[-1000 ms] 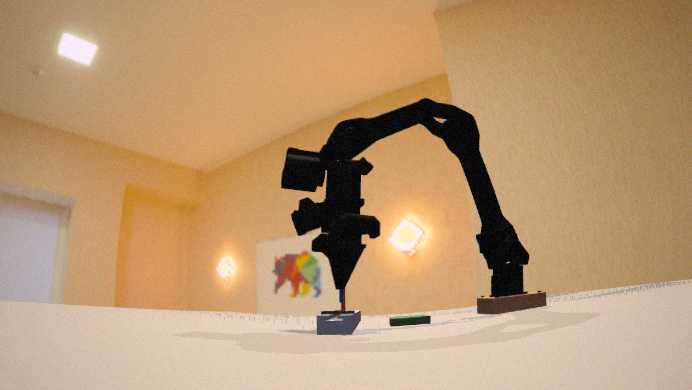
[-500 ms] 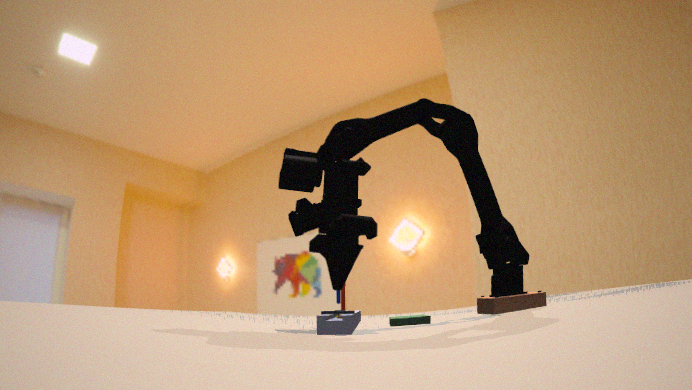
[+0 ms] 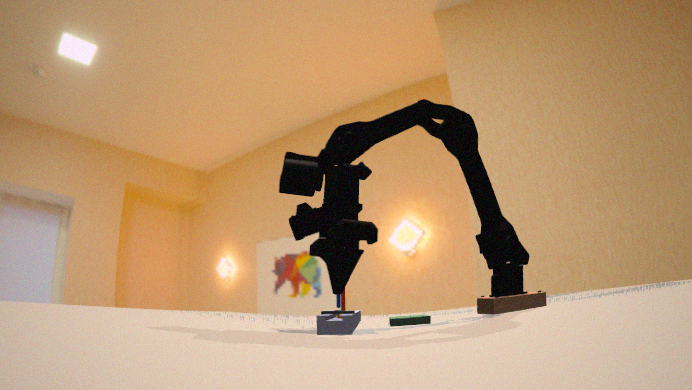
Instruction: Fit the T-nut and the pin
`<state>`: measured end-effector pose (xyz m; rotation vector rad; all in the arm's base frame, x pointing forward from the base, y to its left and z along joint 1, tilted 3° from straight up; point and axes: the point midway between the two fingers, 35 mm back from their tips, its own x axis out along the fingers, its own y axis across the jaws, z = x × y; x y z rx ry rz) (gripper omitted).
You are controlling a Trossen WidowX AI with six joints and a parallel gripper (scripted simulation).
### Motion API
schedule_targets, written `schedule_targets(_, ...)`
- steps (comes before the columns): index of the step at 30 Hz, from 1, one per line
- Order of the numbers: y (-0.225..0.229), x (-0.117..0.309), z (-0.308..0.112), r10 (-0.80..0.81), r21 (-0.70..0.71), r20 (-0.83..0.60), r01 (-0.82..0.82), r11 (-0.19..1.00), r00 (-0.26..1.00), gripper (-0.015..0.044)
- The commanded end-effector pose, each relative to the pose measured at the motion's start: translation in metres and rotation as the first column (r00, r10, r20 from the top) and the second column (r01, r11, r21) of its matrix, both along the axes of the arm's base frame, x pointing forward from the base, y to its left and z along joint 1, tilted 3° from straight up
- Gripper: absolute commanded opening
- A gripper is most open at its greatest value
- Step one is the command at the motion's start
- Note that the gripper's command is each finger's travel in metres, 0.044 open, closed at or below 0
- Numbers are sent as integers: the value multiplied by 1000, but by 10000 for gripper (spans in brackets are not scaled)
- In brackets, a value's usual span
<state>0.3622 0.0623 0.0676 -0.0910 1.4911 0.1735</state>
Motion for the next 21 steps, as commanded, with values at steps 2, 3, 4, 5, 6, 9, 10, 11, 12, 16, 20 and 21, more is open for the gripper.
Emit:
schedule_targets(2,-1,-2,-4,0,-1,-2,0,1000,1000,-150)
schedule_targets(3,-1,-2,-4,0,-1,-2,0,1000,1000,-150)
schedule_targets(4,-1,-2,-5,0,-1,-2,0,1000,1000,-150)
schedule_targets(5,-1,-2,-6,0,-1,-2,0,1000,1000,-150)
schedule_targets(6,-1,-2,-6,0,-1,-2,0,1000,1000,-150)
schedule_targets(9,-1,-3,-8,-1,-1,-2,1,1000,1000,-150)
schedule_targets(10,-1,-3,-8,-1,-1,-2,1,1000,1000,-150)
schedule_targets(11,-1,-3,-9,-1,-1,-2,1,1000,1000,-150)
schedule_targets(12,-1,-4,-9,-1,-1,-2,1,1000,1000,-150)
schedule_targets(16,0,-5,-12,-1,-1,-2,1,1000,1000,-150)
schedule_targets(20,0,-5,-14,-1,-1,-2,1,1000,1000,-150)
schedule_targets(21,0,-5,-15,-1,-1,-2,1,1000,1000,-150)
